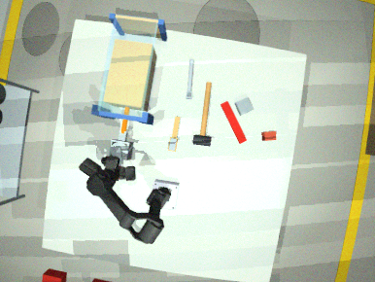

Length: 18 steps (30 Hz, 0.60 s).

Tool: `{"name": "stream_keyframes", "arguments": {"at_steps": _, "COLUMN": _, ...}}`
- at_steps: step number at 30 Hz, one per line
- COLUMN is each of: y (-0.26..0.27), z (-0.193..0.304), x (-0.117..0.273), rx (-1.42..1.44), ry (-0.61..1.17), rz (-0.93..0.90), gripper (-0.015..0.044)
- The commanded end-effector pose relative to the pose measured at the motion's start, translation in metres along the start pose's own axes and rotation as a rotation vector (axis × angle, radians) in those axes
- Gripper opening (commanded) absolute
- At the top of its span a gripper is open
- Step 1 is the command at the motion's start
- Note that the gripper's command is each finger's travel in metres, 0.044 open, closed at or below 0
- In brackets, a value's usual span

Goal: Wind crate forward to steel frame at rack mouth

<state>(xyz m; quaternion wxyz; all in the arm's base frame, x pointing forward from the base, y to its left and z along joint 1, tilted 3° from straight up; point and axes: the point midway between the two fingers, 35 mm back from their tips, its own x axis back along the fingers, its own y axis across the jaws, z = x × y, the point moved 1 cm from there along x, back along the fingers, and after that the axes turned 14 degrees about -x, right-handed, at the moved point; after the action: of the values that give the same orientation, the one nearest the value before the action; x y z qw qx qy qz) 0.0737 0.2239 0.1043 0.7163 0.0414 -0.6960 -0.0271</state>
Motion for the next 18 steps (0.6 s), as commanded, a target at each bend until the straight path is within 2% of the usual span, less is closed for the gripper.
{"name": "stream_keyframes", "arguments": {"at_steps": 1, "y": -0.015, "z": -0.005, "x": -0.002, "rx": -0.007, "ry": -0.005, "rz": 0.028, "gripper": 0.0000}}
{"name": "stream_keyframes", "arguments": {"at_steps": 18, "y": -0.034, "z": -0.018, "x": -0.002, "rx": -0.007, "ry": -0.007, "rz": 0.029, "gripper": 0.0000}}
